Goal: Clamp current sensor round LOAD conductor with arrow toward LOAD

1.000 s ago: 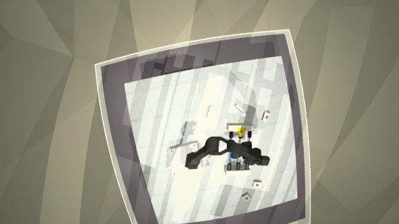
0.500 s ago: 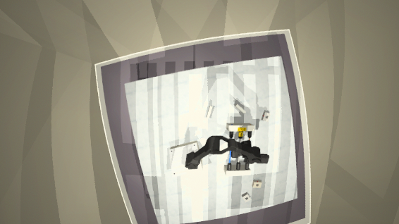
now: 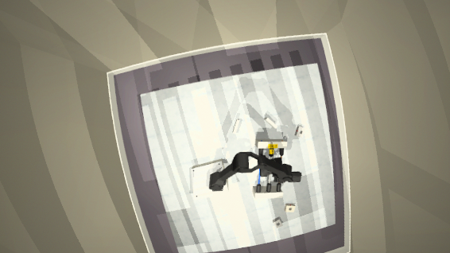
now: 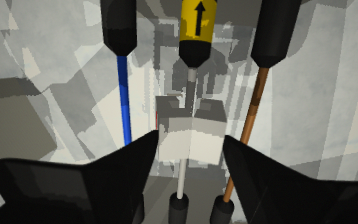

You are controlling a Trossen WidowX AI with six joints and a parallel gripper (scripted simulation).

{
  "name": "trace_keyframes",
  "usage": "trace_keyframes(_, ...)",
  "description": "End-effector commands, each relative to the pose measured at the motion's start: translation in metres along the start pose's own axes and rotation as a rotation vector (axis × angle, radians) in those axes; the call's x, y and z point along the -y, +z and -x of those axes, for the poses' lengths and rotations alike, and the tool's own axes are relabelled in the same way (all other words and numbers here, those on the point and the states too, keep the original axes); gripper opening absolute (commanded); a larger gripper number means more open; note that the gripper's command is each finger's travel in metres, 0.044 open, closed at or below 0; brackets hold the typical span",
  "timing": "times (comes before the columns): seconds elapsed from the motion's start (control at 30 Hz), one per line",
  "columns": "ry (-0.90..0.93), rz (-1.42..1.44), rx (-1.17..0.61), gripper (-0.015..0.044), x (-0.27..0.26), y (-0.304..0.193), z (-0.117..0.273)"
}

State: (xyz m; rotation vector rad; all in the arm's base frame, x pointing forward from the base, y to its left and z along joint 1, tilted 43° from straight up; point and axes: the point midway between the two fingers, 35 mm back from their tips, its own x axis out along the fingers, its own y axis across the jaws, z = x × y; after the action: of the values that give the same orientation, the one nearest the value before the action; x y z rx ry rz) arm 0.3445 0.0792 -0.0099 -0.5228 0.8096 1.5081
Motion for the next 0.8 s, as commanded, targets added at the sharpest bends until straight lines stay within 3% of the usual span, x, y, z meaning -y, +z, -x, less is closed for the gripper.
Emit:
trace_keyframes(0.0,-0.001,-0.004,0.005,0.0000,-0.0003,0.0003,-0.0055)
trace_keyframes(0.77,0.000,0.000,0.001,0.0000,-0.0007,0.0002,-0.0095)
